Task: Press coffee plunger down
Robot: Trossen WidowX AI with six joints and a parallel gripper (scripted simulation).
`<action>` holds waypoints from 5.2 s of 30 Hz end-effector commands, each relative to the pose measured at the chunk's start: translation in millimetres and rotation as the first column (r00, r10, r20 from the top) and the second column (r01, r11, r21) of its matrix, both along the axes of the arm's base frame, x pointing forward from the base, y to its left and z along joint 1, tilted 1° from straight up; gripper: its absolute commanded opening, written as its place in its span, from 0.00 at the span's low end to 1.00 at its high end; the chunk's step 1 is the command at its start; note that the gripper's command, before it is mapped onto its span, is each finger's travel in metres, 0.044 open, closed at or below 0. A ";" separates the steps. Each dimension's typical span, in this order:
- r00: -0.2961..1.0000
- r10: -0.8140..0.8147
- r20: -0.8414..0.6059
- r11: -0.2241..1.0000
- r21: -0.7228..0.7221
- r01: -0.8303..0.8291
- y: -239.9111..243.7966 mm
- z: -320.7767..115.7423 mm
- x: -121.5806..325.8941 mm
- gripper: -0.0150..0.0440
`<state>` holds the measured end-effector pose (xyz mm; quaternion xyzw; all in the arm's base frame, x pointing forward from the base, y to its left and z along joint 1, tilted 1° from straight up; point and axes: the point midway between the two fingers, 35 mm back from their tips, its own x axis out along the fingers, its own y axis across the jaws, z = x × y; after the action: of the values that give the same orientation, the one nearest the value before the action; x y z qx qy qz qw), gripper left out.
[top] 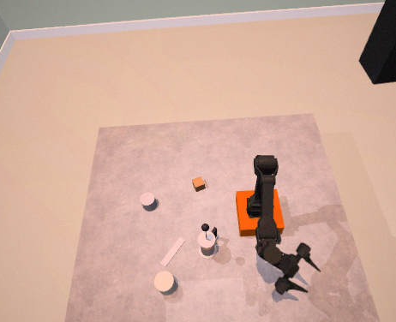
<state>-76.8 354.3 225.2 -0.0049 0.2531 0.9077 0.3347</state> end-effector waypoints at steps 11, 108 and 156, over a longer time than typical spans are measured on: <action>0.809 -0.566 0.160 0.818 -0.009 0.575 -18.9 32.4 139.0 1.00; -0.239 -0.819 0.522 -0.227 0.088 0.970 -239.7 -35.8 302.6 0.47; -0.240 -0.819 0.521 -0.227 0.089 0.970 -232.6 -113.8 313.2 0.47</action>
<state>242.0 124.7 143.5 -0.0504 0.2139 0.2348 0.9469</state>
